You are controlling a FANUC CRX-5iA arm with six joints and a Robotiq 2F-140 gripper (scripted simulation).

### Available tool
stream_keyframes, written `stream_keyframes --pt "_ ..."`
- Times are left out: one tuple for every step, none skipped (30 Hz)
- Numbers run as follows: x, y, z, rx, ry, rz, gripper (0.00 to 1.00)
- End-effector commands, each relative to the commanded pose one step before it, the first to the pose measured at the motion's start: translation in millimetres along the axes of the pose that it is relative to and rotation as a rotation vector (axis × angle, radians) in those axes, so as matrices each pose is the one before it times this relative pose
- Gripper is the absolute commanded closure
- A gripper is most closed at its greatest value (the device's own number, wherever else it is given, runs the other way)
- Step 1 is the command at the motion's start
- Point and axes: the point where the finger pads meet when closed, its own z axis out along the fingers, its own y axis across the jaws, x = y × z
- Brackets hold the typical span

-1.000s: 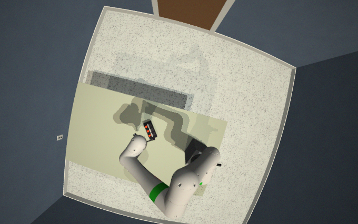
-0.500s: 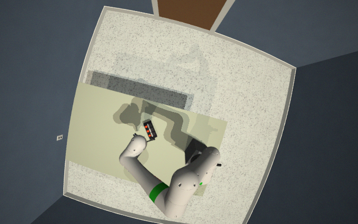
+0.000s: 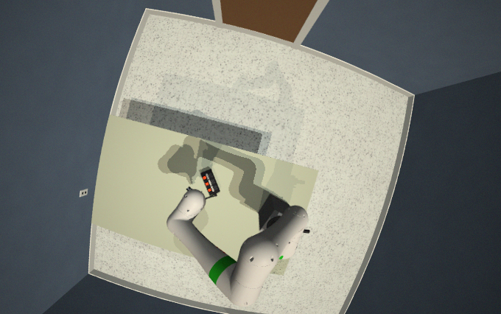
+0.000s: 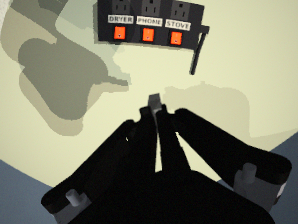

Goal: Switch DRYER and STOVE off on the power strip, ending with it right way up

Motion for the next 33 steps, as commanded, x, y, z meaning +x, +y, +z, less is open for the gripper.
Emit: stream_keyframes --pt "-0.07 -0.22 -0.15 0.00039 -0.00006 -0.00006 1.0" --pt "0.0 0.0 0.0 0.0 0.0 0.0 1.0" --pt "0.0 0.0 0.0 0.0 0.0 0.0 1.0" --pt "0.0 0.0 0.0 0.0 0.0 0.0 1.0" --pt "0.0 0.0 0.0 0.0 0.0 0.0 1.0" --pt "0.0 0.0 0.0 0.0 0.0 0.0 1.0" --pt "0.0 0.0 0.0 0.0 0.0 0.0 1.0" --pt "0.0 0.0 0.0 0.0 0.0 0.0 1.0" --pt "0.0 0.0 0.0 0.0 0.0 0.0 1.0" --pt "0.0 0.0 0.0 0.0 0.0 0.0 1.0" --pt "0.0 0.0 0.0 0.0 0.0 0.0 1.0" --pt "0.0 0.0 0.0 0.0 0.0 0.0 1.0" --pt "0.0 0.0 0.0 0.0 0.0 0.0 1.0" --pt "0.0 0.0 0.0 0.0 0.0 0.0 1.0" --pt "0.0 0.0 0.0 0.0 0.0 0.0 1.0" --pt "0.0 0.0 0.0 0.0 0.0 0.0 1.0" --pt "0.0 0.0 0.0 0.0 0.0 0.0 1.0" --pt "0.0 0.0 0.0 0.0 0.0 0.0 1.0" --pt "0.0 0.0 0.0 0.0 0.0 0.0 1.0" --pt "0.0 0.0 0.0 0.0 0.0 0.0 1.0" --pt "0.0 0.0 0.0 0.0 0.0 0.0 1.0" --pt "0.0 0.0 0.0 0.0 0.0 0.0 1.0" --pt "0.0 0.0 0.0 0.0 0.0 0.0 1.0" --pt "0.0 0.0 0.0 0.0 0.0 0.0 1.0" --pt "0.0 0.0 0.0 0.0 0.0 0.0 0.0" --pt "0.0 0.0 0.0 0.0 0.0 0.0 0.0" --pt "0.0 0.0 0.0 0.0 0.0 0.0 0.0" --pt "0.0 0.0 0.0 0.0 0.0 0.0 0.0" --pt "0.0 0.0 0.0 0.0 0.0 0.0 0.0" --pt "0.0 0.0 0.0 0.0 0.0 0.0 0.0" --pt "0.0 0.0 0.0 0.0 0.0 0.0 0.0" --pt "0.0 0.0 0.0 0.0 0.0 0.0 0.0" --pt "0.0 0.0 0.0 0.0 0.0 0.0 0.0"
